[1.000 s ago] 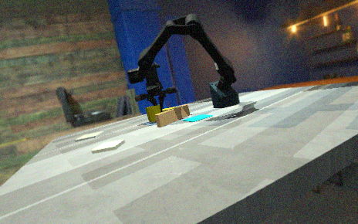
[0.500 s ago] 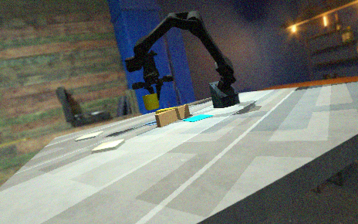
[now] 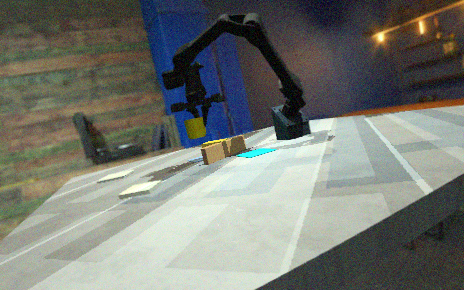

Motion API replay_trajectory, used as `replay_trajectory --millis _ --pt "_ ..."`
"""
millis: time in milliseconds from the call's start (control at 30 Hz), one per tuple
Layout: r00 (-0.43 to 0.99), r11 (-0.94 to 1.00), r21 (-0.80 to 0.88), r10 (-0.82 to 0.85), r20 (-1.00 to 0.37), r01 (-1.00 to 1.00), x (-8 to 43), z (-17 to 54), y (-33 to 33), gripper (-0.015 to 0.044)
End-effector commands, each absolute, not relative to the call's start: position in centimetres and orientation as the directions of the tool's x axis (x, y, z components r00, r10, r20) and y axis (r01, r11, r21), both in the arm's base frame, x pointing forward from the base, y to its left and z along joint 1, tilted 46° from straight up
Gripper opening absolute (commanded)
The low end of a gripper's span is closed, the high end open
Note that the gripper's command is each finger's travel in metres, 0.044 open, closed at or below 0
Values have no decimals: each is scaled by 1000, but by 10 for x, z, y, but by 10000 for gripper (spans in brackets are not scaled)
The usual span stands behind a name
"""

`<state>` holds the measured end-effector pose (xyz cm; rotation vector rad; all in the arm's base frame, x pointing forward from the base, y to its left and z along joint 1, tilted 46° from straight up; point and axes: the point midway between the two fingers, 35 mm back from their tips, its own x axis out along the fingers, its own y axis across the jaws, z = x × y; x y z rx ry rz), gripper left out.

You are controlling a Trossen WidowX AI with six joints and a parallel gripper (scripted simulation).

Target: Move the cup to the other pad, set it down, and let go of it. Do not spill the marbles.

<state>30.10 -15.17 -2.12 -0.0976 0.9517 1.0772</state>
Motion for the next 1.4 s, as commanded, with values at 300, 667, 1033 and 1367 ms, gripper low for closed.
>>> replay_trajectory --millis 300,667,1033,1367 --pt "134 510 362 702 -700 -780 300 -19 -149 0" --pt "132 507 360 701 -701 -783 293 -5 -135 0" --pt "130 506 359 700 -702 -784 286 10 -121 0" --pt "130 506 360 701 -702 -784 279 23 -109 0"
